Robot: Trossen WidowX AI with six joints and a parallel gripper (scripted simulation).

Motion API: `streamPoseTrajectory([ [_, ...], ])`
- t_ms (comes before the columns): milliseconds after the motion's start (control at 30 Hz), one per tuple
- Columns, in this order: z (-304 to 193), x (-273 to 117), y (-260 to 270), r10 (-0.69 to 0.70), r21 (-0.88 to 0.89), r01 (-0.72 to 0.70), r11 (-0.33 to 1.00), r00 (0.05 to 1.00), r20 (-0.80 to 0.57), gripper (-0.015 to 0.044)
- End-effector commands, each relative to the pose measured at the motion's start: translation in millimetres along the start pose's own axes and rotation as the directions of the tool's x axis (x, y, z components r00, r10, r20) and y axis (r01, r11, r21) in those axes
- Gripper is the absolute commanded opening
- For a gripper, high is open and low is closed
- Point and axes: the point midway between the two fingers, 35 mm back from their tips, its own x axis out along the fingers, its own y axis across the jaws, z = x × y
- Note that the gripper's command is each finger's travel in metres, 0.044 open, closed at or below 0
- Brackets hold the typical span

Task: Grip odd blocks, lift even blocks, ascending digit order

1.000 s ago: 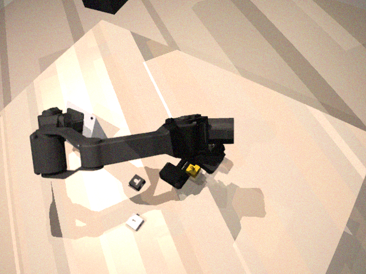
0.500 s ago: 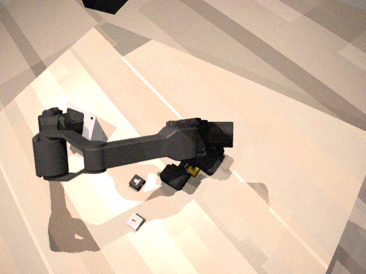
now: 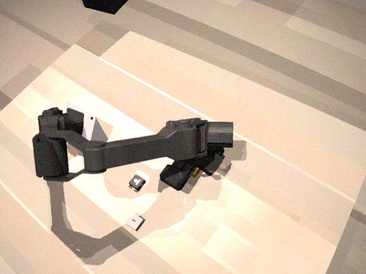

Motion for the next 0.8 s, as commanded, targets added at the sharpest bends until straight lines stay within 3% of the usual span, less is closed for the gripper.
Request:
streamPoseTrajectory([
  [0, 0, 0, 0, -0.004, -0.005, 0.004, 1.000, 1.000, 0.002, 0.0120],
  [67, 0, 0, 0, -0.004, -0.005, 0.004, 1.000, 1.000, 0.002, 0.0120],
  [433, 0, 0, 0, -0.004, -0.005, 0.004, 1.000, 1.000, 0.002, 0.0400],
  [767, 0, -36, 0, -0.002, -0.005, 0.002, 1.000, 1.000, 0.002, 0.0400],
])
